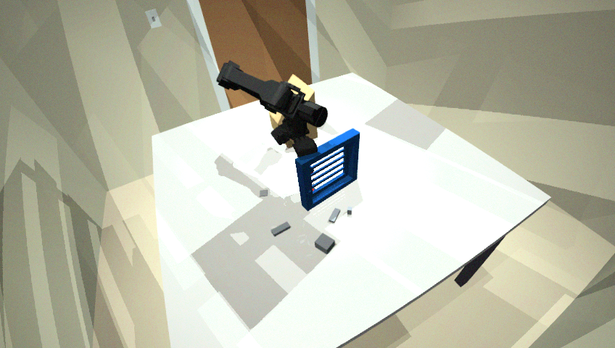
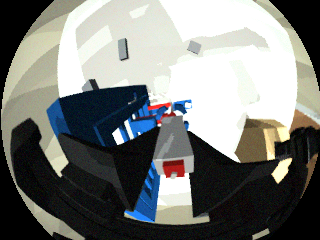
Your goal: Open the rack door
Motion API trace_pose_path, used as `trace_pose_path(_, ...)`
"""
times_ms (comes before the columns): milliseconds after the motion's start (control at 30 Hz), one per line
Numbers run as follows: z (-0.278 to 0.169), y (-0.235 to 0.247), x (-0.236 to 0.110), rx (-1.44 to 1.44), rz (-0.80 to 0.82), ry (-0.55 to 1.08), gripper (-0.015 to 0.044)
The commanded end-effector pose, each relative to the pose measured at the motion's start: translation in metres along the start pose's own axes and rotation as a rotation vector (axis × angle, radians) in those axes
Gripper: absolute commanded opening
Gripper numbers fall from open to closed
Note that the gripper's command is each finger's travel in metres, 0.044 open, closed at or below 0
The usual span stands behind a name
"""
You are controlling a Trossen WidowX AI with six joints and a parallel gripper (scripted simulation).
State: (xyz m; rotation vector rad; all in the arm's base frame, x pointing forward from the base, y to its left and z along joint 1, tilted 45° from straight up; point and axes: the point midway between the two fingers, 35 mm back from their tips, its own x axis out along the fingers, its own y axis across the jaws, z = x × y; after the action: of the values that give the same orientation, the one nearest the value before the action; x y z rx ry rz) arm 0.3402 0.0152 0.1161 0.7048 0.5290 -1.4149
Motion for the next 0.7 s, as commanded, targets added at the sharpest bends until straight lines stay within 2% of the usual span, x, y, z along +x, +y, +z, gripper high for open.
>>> trace_pose_path(0, 0.0010, 0.0005, 0.0010, 0.021, 0.000, -0.001, 0.0147)
trace_pose_path(167, 0.0010, 0.0005, 0.0010, 0.021, 0.000, -0.001, 0.0279)
trace_pose_path(200, 0.0010, 0.0005, 0.0010, 0.021, 0.000, -0.001, 0.0288)
trace_pose_path(300, 0.0010, 0.0005, 0.0010, -0.053, 0.000, -0.001, 0.0288)
trace_pose_path(667, 0.0010, 0.0005, 0.0010, -0.598, 0.000, -0.001, 0.0288)
